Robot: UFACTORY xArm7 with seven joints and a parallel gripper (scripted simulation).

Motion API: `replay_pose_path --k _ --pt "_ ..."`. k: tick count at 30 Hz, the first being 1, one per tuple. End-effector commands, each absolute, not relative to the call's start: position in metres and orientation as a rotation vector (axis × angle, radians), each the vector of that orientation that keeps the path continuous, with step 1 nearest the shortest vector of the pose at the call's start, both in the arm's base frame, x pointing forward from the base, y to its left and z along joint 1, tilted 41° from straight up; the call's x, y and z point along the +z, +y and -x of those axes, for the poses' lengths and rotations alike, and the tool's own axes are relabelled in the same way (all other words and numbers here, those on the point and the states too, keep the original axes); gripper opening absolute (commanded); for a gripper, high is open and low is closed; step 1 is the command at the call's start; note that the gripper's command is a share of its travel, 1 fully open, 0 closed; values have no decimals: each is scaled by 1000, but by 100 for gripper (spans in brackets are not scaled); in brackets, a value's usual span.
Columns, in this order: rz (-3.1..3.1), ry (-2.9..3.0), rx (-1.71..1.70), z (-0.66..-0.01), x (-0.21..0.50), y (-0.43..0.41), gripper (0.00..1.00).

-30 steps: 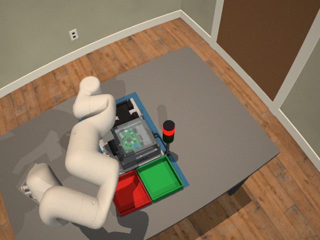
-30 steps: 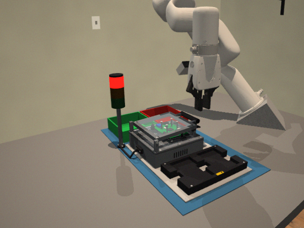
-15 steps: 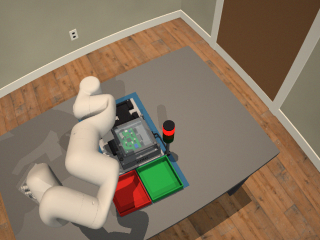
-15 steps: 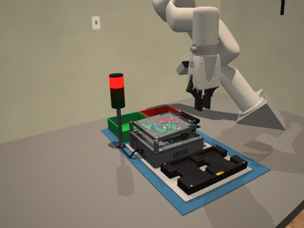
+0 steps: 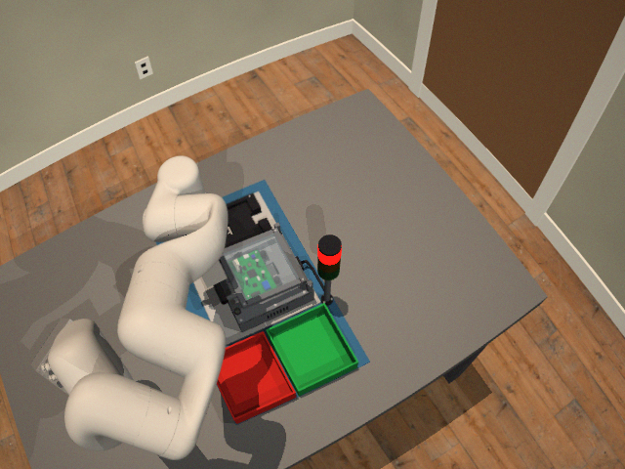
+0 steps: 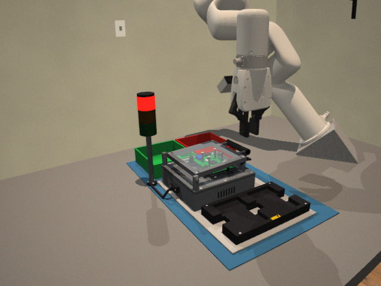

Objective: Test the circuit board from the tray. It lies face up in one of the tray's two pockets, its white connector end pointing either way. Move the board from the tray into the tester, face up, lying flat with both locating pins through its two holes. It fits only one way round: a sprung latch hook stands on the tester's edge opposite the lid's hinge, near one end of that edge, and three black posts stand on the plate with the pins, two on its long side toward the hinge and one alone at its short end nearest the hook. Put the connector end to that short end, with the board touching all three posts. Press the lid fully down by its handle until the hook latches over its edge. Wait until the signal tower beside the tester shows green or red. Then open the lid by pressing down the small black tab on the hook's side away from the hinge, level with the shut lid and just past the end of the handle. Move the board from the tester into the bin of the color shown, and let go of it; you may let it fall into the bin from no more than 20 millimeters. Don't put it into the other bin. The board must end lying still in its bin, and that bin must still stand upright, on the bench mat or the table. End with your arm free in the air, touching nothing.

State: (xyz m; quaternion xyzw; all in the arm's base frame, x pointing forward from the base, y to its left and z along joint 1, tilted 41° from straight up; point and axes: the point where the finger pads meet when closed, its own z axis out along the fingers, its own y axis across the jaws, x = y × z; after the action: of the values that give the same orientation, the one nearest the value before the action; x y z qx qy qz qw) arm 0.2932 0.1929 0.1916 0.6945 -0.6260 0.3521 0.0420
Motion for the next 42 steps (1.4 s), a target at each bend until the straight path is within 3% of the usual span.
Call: replay_pose_path --k 1,42 --pt "-2131 -1917 1079 -292 206 173 27" --pt "-2131 -1917 1078 -300 201 144 27"
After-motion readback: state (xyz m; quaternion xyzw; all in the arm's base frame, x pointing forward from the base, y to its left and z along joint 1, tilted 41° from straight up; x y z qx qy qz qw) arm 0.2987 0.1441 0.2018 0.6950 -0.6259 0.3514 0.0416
